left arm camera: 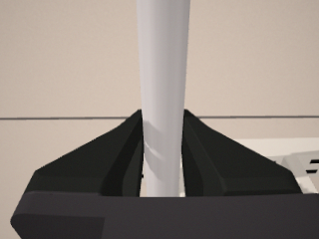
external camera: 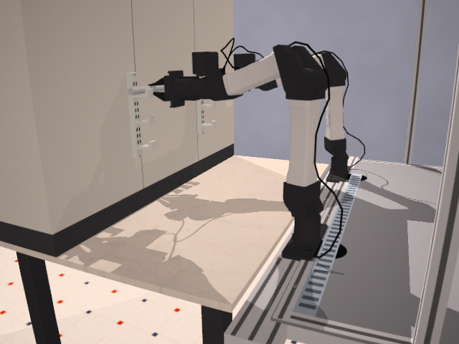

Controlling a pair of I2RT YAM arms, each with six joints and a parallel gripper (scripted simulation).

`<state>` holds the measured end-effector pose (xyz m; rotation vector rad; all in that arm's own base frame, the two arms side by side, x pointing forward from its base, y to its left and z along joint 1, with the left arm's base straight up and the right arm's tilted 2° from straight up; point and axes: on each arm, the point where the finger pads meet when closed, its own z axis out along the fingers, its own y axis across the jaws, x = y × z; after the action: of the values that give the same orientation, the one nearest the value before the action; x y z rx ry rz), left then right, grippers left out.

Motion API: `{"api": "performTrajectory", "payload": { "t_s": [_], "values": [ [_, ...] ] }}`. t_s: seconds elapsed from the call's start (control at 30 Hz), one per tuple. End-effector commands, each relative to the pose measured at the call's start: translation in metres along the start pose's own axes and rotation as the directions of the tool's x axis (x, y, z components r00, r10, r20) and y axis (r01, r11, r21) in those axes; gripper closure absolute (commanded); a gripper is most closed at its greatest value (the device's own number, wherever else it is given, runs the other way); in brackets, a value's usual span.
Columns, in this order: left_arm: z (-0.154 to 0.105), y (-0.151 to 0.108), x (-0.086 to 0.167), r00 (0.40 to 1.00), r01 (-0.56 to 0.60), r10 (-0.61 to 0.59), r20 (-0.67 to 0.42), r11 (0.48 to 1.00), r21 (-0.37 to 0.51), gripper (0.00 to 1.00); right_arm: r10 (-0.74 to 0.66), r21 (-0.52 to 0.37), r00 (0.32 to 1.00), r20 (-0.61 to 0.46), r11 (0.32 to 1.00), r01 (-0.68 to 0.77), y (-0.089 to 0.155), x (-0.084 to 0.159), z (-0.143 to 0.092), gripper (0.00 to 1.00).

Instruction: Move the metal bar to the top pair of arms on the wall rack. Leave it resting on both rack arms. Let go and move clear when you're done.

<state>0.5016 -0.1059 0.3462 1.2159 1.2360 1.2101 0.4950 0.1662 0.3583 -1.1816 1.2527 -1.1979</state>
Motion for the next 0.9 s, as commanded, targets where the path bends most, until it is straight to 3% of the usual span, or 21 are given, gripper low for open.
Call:
{"api": "performTrajectory", "payload": {
  "t_s": [0.0, 0.87],
  "values": [
    [-0.0023, 0.0101, 0.0022, 1.0, 0.007, -0.007, 0.003, 0.999, -0.036, 0.87, -0.004, 0.009, 1.0, -0.002, 1.0, 0.004, -0.0005, 0.0034, -0.0025, 0.87],
    [-0.0022, 0.0092, 0.0022, 1.0, 0.007, -0.006, 0.007, 0.999, -0.043, 0.33, -0.001, 0.018, 1.0, 0.0, 1.0, 0.001, 0.0004, 0.0034, -0.0026, 0.33]
  ]
}}
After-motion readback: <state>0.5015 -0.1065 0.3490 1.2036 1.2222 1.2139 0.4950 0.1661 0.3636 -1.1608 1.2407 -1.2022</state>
